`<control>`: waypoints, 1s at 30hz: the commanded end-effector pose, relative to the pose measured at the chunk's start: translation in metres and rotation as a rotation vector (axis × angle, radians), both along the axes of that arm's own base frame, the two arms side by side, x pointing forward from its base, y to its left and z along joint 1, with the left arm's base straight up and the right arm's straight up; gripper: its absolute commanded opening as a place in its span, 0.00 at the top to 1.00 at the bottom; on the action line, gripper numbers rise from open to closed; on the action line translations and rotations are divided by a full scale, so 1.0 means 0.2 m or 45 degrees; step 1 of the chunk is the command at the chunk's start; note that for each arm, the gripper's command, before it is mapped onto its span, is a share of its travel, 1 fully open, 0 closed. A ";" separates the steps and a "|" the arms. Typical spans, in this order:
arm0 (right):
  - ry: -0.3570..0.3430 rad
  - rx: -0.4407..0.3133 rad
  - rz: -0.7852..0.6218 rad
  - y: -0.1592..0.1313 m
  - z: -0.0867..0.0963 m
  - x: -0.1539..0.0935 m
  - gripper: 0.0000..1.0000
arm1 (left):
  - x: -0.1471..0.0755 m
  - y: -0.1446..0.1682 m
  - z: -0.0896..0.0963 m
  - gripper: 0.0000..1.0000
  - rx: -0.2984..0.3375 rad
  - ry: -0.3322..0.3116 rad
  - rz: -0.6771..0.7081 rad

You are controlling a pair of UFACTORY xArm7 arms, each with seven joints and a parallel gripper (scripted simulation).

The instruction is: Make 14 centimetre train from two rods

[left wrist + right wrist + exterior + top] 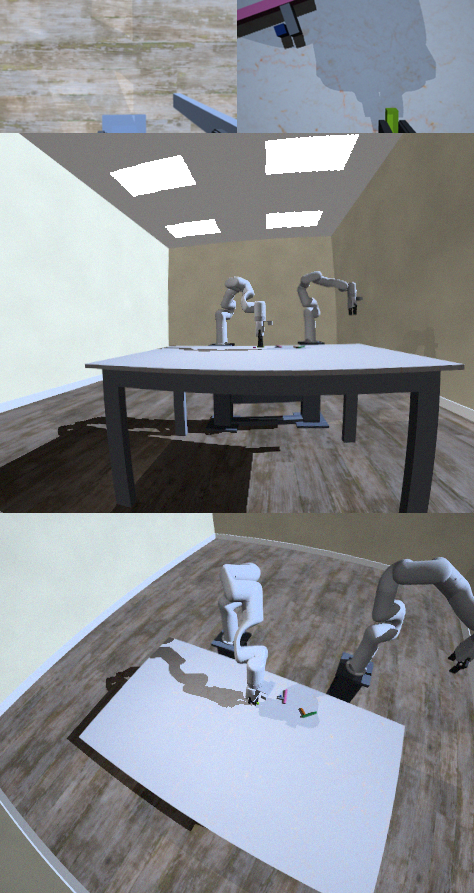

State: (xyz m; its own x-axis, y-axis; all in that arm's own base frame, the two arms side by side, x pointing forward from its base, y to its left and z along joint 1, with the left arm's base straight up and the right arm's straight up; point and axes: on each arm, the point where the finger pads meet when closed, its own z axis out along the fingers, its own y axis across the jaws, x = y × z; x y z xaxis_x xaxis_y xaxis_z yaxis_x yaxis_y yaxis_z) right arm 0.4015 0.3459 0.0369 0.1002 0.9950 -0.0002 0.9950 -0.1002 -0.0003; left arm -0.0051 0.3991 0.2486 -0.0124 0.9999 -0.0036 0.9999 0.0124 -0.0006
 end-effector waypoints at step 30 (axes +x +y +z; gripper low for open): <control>-0.005 0.005 0.000 0.01 -0.05 0.01 0.94 | 0.00 0.00 0.01 0.00 0.005 -0.001 0.000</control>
State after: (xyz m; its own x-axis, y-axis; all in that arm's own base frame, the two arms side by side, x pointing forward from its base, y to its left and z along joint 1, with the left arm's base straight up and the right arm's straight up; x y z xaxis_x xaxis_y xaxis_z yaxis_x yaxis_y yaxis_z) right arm 0.4014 0.3459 0.0261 0.1003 0.9950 -0.0006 0.9950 -0.1003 -0.0005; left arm -0.0051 0.3991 0.2486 -0.0124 0.9999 -0.0036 0.9999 0.0124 -0.0006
